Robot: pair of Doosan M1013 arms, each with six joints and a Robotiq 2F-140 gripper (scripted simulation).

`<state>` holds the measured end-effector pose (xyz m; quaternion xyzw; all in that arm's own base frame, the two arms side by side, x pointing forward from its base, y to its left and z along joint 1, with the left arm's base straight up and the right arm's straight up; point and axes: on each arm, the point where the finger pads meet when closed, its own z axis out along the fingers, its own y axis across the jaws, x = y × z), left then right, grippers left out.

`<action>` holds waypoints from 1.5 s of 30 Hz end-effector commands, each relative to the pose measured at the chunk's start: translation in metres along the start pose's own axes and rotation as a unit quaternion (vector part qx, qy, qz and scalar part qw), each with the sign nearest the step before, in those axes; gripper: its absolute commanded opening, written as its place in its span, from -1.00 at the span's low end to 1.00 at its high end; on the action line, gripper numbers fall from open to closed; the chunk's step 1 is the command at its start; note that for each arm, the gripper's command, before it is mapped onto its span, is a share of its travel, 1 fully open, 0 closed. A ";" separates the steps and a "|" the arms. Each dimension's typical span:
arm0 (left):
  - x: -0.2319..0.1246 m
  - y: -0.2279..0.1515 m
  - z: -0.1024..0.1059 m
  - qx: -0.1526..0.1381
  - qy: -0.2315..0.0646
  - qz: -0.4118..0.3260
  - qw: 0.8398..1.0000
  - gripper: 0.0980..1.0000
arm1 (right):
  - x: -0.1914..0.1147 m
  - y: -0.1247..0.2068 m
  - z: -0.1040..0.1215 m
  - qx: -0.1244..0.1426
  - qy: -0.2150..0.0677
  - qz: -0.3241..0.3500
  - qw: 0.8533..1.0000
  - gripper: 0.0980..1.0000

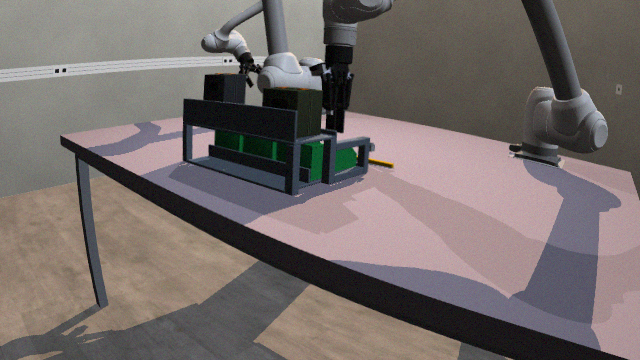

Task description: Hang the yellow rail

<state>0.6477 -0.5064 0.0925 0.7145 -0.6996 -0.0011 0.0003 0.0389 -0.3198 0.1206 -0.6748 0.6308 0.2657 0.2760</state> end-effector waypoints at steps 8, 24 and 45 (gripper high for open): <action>0.000 0.000 -0.002 0.001 0.000 0.000 1.000 -0.55 | 0.000 0.000 0.000 0.000 0.000 0.000 1.000 1.00; 0.000 0.000 -0.002 0.001 0.001 0.000 1.000 -0.55 | 0.000 0.000 0.000 0.000 0.000 0.000 1.000 1.00; 0.000 -0.001 0.006 0.001 0.001 0.000 1.000 -0.55 | 0.000 0.000 0.000 0.000 0.000 0.000 1.000 1.00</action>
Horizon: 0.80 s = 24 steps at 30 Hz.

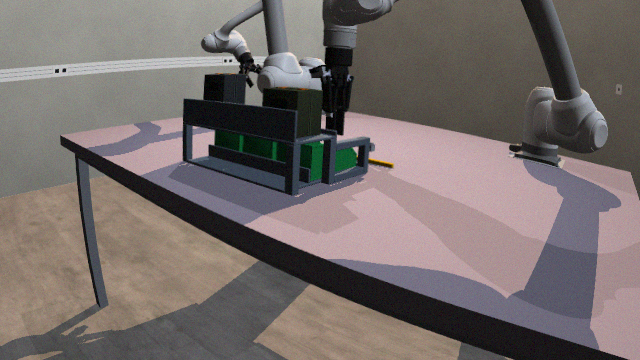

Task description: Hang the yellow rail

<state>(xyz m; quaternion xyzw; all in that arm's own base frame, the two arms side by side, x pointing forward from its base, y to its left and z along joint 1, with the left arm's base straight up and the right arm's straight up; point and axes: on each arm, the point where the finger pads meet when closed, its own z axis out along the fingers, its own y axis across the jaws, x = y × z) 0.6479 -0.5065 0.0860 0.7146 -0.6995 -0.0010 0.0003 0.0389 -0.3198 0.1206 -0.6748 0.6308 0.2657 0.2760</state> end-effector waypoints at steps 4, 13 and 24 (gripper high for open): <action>0.000 -0.001 0.004 0.001 0.001 0.000 1.000 -0.55 | 0.000 0.000 0.000 0.000 0.000 0.000 1.000 1.00; 0.001 -0.001 0.015 0.001 0.001 0.000 1.000 -0.55 | 0.000 0.000 0.000 0.000 0.000 0.000 1.000 1.00; 0.001 -0.002 0.027 0.001 0.001 0.000 1.000 -0.55 | 0.000 0.000 0.000 0.000 0.000 0.000 1.000 1.00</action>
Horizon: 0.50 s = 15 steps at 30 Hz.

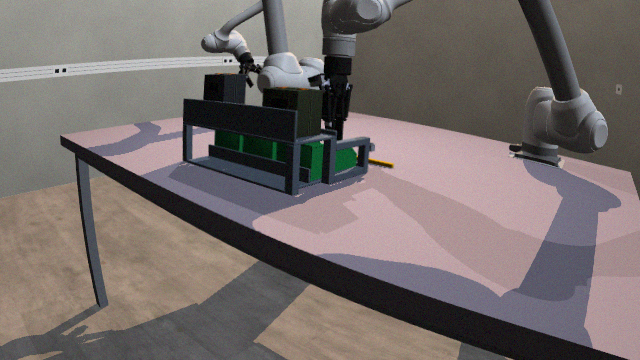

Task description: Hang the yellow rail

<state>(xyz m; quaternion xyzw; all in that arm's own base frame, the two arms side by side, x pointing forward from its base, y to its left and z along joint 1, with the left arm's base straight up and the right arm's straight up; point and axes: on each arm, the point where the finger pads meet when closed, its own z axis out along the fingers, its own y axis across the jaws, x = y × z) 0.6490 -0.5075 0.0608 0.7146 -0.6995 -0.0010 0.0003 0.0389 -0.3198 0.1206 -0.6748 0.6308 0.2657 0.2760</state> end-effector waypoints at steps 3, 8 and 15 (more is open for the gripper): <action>0.001 -0.001 0.004 0.001 0.000 0.000 1.000 -0.55 | 0.000 0.000 0.000 0.000 0.000 0.000 1.000 1.00; 0.001 -0.001 0.008 0.001 0.000 0.000 1.000 -0.55 | 0.000 0.000 0.000 0.000 0.000 0.000 1.000 1.00; 0.001 -0.001 0.010 0.001 0.000 0.000 1.000 -0.55 | 0.000 0.000 0.000 0.000 0.000 0.000 1.000 1.00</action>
